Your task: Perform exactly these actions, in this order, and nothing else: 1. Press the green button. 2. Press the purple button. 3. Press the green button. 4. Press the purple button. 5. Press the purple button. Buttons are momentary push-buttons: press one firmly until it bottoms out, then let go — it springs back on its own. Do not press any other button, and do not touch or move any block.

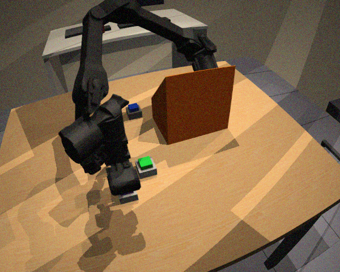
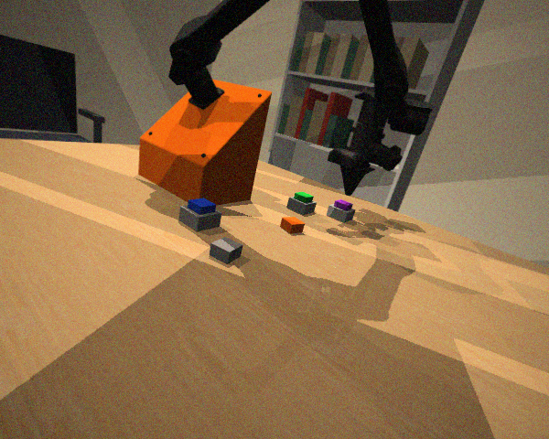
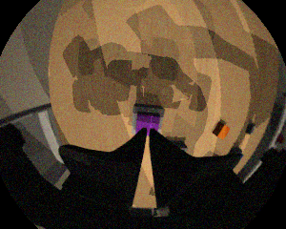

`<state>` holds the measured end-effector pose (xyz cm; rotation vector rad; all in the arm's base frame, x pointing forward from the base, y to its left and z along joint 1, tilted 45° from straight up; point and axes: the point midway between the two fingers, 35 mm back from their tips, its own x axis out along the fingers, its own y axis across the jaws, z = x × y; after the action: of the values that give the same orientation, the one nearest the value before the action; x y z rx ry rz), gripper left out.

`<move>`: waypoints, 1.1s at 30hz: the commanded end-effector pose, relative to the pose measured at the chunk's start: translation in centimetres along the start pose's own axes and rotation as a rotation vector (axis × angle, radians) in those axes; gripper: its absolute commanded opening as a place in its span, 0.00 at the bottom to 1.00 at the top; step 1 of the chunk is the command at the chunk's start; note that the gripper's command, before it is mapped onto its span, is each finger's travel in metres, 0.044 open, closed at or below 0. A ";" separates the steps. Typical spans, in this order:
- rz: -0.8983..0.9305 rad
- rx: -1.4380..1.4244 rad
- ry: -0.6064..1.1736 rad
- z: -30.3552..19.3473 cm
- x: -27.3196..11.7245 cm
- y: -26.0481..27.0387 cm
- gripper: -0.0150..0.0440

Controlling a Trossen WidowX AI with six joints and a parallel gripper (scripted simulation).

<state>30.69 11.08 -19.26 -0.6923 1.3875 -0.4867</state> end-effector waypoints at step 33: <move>-0.005 -0.001 0.003 -0.1 2.3 -0.1 0.29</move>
<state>30.94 9.17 -21.09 -0.6960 1.3887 -0.4912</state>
